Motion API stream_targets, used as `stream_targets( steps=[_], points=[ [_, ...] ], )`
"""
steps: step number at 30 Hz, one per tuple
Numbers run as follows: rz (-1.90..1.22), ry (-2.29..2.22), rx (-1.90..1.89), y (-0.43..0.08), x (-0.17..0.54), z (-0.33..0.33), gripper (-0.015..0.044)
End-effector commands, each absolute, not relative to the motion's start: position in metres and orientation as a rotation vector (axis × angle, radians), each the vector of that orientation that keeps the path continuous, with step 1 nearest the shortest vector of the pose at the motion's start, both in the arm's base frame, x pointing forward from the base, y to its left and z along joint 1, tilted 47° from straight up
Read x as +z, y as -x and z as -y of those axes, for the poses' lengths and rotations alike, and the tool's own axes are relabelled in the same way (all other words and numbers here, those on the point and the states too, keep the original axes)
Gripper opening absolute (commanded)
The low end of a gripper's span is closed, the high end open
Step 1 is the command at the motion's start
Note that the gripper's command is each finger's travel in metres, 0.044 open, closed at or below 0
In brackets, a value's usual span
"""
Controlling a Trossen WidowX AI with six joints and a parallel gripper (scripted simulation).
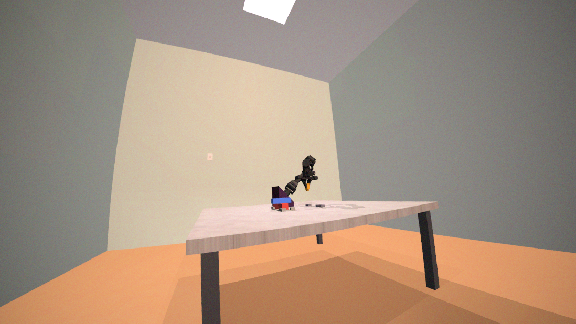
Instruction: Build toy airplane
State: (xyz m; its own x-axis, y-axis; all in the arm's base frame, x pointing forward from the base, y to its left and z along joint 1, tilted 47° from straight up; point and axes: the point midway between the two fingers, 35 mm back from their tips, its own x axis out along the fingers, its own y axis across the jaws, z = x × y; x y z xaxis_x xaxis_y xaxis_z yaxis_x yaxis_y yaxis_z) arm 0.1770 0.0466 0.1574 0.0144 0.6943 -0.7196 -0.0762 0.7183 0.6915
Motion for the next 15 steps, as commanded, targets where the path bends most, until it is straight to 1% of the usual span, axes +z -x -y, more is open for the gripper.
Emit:
stream_targets(
  steps=[1, 15],
  points=[
    [-1.438, -0.547, 0.637, -0.175, 0.168, -0.038, 0.0],
    [-1.452, -0.545, 0.63, -0.192, 0.15, -0.018, 0.0]
  ],
)
